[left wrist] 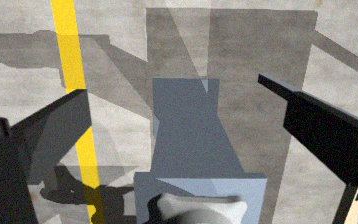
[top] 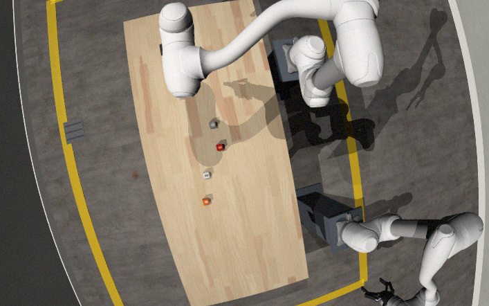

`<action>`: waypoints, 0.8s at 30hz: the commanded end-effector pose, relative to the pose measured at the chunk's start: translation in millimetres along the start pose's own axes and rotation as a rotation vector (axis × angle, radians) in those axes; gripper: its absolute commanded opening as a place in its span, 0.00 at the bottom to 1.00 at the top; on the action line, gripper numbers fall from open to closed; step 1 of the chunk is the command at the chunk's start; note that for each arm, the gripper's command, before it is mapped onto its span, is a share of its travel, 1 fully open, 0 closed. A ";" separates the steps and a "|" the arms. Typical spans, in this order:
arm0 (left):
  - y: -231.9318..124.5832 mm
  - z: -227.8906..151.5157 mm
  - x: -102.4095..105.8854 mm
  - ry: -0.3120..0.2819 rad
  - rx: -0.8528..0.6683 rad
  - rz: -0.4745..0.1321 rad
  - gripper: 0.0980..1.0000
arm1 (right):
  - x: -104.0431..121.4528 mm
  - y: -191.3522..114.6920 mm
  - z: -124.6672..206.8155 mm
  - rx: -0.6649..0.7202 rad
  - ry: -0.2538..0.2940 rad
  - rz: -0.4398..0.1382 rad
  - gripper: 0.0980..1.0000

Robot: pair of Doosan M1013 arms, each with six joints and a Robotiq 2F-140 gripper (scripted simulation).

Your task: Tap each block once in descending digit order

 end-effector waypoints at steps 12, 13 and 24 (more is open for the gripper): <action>0.3 -0.2 -0.5 0.001 0.000 0.001 1.00 | 19.2 34.9 -84.7 -0.216 0.001 0.002 0.00; 0.3 -0.2 -0.5 0.001 0.000 0.001 1.00 | 21.2 37.1 -92.5 -0.235 0.001 0.001 0.00; 0.3 -0.2 -0.5 0.001 0.000 0.001 1.00 | 39.8 53.4 -162.5 -0.397 0.001 0.001 0.00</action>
Point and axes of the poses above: on each arm, the point where the finger pads meet when closed, its own x axis out along the fingers, its own z axis across the jaws, y = z × x, the point moved 5 cm from there along -x, back along the fingers, and after that the axes turned 12 degrees about x, right-handed, at the moved point
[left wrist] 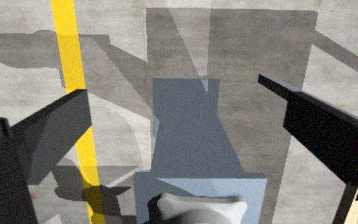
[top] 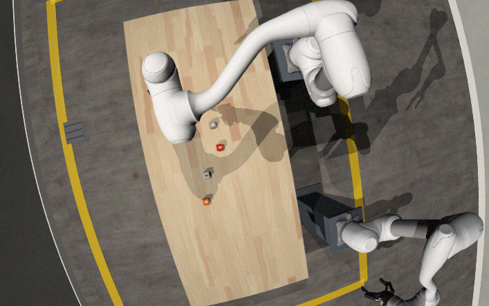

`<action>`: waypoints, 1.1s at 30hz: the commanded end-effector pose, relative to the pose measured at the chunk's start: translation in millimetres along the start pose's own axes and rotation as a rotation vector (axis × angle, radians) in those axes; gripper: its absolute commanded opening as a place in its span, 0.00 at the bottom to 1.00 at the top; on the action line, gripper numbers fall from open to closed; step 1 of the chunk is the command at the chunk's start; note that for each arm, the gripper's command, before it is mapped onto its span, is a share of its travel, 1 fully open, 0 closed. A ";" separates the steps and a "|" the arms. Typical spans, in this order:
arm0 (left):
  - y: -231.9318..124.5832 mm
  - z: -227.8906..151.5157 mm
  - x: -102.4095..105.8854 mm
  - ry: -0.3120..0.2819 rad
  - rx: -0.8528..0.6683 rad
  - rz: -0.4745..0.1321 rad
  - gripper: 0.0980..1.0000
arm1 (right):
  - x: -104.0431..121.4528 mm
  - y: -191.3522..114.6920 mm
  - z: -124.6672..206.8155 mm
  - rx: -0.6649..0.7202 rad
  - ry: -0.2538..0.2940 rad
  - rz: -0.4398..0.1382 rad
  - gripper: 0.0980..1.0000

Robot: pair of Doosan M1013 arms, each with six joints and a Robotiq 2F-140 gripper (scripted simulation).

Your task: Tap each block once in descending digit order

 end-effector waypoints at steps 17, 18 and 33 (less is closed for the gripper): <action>0.3 -0.2 -0.5 0.001 0.000 0.001 1.00 | 33.8 53.7 -107.7 -0.264 0.001 0.001 0.00; 0.3 -0.2 -0.5 0.001 0.000 0.001 1.00 | 33.8 53.7 -107.7 -0.264 0.001 0.001 0.00; 0.3 -0.2 -0.5 0.001 0.000 0.001 1.00 | 64.4 80.2 -197.9 -0.461 0.001 0.001 0.00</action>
Point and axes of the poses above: on each arm, the point where the finger pads meet when closed, its own x axis out along the fingers, its own z axis across the jaws, y = z × x, the point moved 5 cm from there along -x, back along the fingers, and after that the axes turned 12 degrees about x, right-handed, at the moved point
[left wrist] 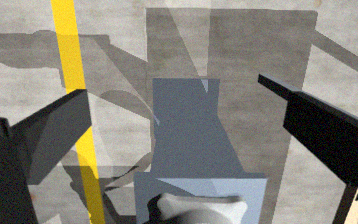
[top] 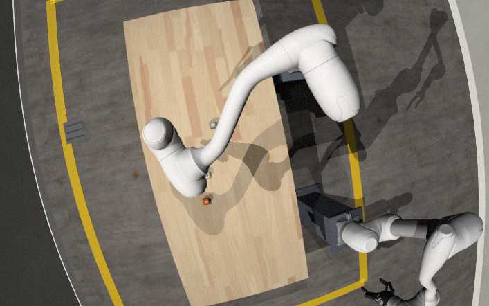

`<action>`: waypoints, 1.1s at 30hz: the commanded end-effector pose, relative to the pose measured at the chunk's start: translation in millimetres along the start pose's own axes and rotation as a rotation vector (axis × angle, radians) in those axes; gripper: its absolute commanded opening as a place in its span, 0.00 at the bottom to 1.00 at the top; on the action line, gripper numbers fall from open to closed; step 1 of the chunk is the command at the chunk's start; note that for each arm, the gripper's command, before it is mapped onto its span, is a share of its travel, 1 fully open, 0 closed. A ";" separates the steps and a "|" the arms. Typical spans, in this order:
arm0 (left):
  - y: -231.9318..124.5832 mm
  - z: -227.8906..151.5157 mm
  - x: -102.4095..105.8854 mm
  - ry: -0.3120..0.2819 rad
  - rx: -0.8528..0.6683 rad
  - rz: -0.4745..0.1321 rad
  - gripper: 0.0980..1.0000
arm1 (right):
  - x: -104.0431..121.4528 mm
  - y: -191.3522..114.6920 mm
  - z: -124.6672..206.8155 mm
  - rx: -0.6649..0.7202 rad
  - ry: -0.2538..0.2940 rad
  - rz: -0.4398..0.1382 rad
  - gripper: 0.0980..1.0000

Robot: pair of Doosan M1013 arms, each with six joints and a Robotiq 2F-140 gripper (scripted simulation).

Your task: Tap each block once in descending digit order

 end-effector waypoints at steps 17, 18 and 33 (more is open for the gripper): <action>0.3 -0.2 -0.5 0.001 0.000 0.001 1.00 | 39.4 65.1 -96.9 -0.238 0.000 0.002 0.00; 0.3 -0.2 -0.5 0.001 0.000 0.001 1.00 | 41.4 67.7 -101.7 -0.249 0.000 0.002 0.00; 0.3 -0.2 -0.5 0.001 0.000 0.001 1.00 | 74.3 103.9 -181.1 -0.421 0.000 0.002 0.00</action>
Point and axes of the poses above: on each arm, the point where the finger pads meet when closed, its own x axis out along the fingers, its own z axis across the jaws, y = z × x, the point moved 5 cm from there along -x, back along the fingers, and after that the axes turned 12 degrees about x, right-handed, at the moved point
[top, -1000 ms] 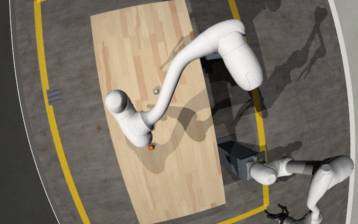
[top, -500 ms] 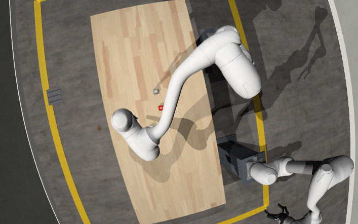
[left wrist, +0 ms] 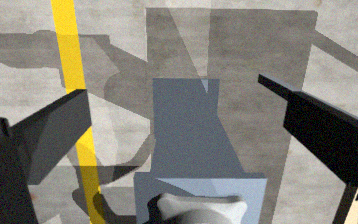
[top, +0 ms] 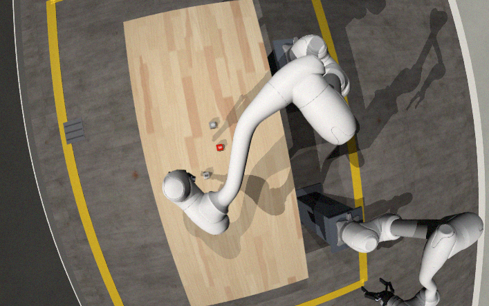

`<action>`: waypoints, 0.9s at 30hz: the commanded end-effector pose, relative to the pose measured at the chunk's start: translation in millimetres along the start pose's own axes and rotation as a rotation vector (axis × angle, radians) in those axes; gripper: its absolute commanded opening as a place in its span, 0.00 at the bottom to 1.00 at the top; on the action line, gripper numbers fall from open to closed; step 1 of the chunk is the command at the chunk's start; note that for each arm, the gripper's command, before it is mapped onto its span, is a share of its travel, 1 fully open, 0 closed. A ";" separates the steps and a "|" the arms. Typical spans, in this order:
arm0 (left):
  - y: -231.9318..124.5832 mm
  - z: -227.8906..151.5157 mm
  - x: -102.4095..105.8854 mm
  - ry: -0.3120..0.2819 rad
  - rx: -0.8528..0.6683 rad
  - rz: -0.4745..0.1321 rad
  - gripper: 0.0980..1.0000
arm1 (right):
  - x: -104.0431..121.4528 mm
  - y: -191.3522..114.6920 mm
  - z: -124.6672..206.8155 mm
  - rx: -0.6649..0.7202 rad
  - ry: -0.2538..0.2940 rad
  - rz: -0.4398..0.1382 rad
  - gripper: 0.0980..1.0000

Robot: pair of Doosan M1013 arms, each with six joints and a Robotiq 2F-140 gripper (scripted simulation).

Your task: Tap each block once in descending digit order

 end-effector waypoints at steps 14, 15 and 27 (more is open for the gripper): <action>0.4 -0.2 -0.5 0.001 0.000 0.001 1.00 | 37.1 65.2 -74.0 -0.191 0.000 0.002 0.00; 0.4 -0.2 -0.5 0.001 0.000 0.001 1.00 | 39.3 68.4 -78.3 -0.201 0.000 0.002 0.00; 0.4 -0.2 -0.5 0.001 0.000 0.001 1.00 | 66.4 104.9 -132.9 -0.325 0.000 0.002 0.00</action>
Point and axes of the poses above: on each arm, the point where the finger pads meet when closed, its own x axis out along the fingers, its own z axis across the jaws, y = z × x, the point moved 5 cm from there along -x, back along the fingers, and after that the axes turned 12 degrees about x, right-handed, at the moved point
